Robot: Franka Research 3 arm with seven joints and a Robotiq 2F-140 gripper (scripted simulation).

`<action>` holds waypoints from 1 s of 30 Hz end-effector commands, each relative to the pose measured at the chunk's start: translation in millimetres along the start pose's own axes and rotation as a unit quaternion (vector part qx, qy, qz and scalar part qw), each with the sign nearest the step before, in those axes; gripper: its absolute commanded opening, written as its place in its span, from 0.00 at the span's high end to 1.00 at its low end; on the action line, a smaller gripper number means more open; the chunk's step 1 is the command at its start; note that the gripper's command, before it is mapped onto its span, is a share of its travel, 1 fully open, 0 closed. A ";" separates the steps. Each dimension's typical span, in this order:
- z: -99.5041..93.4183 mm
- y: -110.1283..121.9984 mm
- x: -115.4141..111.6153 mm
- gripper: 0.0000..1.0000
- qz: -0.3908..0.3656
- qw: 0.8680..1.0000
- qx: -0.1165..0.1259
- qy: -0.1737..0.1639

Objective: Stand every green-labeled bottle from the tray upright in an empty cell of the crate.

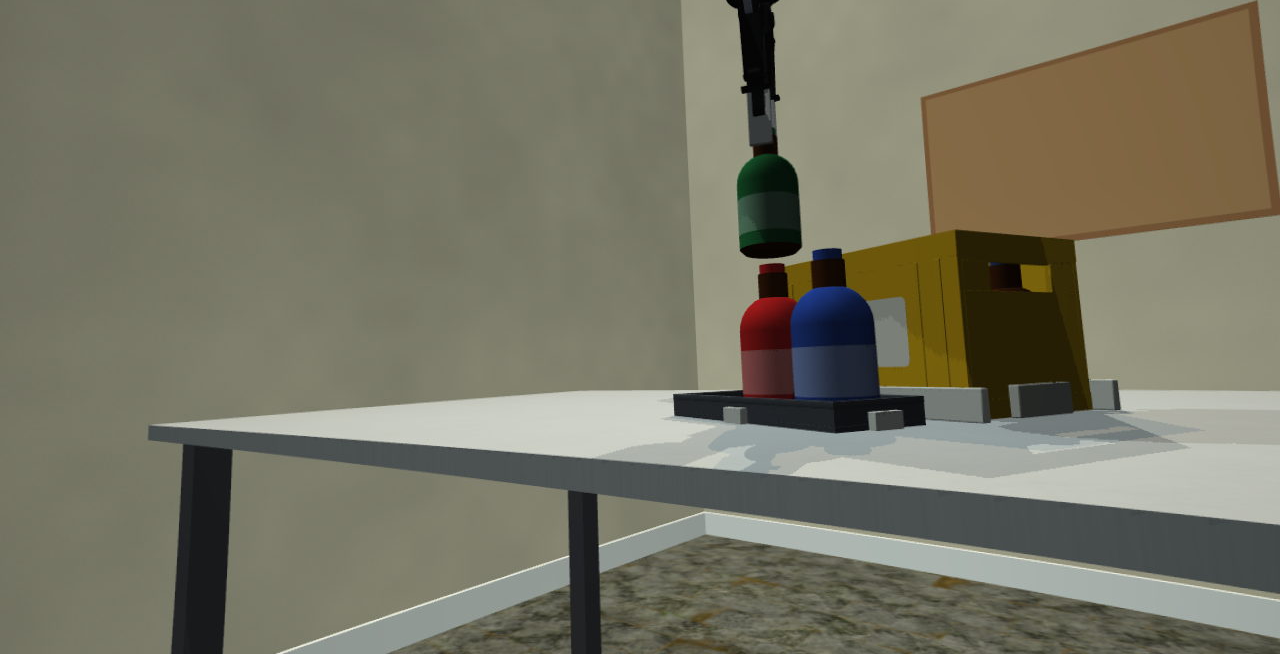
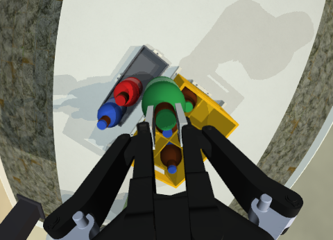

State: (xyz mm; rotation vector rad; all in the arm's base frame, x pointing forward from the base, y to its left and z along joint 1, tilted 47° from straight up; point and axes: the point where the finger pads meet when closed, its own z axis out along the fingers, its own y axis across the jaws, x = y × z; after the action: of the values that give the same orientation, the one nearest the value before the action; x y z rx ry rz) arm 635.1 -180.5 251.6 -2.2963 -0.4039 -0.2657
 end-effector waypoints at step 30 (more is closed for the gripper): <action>-7.5 68.4 -59.7 1.00 -0.008 1.000 -0.008 0.004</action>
State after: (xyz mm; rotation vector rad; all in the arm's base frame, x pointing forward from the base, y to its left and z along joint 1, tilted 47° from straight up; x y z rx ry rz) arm 606.5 -230.8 194.9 -2.2956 -0.4002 -0.2666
